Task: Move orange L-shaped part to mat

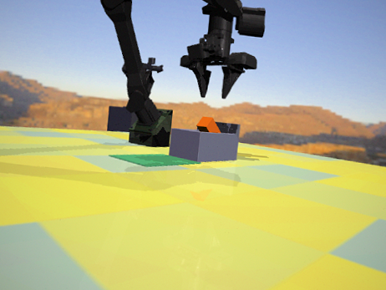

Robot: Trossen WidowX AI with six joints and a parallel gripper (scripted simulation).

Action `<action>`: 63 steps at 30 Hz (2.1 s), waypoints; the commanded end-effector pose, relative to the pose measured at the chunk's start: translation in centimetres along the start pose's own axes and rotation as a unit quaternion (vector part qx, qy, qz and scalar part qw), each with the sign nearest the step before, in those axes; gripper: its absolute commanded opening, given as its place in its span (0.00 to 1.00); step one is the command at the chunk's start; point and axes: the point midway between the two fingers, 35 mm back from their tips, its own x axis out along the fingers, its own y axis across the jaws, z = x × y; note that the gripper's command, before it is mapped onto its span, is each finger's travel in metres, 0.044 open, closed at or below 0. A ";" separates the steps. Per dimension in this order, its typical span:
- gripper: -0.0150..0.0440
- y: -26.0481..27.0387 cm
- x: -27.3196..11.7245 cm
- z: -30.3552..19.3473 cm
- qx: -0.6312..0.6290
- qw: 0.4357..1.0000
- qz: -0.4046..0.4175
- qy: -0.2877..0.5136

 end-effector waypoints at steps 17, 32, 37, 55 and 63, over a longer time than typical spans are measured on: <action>0.73 0.1 4.1 0.2 0.017 1.000 0.001 -0.002; 0.73 0.1 6.5 0.3 0.017 1.000 0.002 -0.002; 0.73 0.1 7.3 0.3 0.017 1.000 0.002 -0.003; 0.40 0.0 7.4 0.3 0.019 1.000 0.000 -0.001; 0.25 0.0 7.4 0.3 0.019 1.000 0.000 -0.001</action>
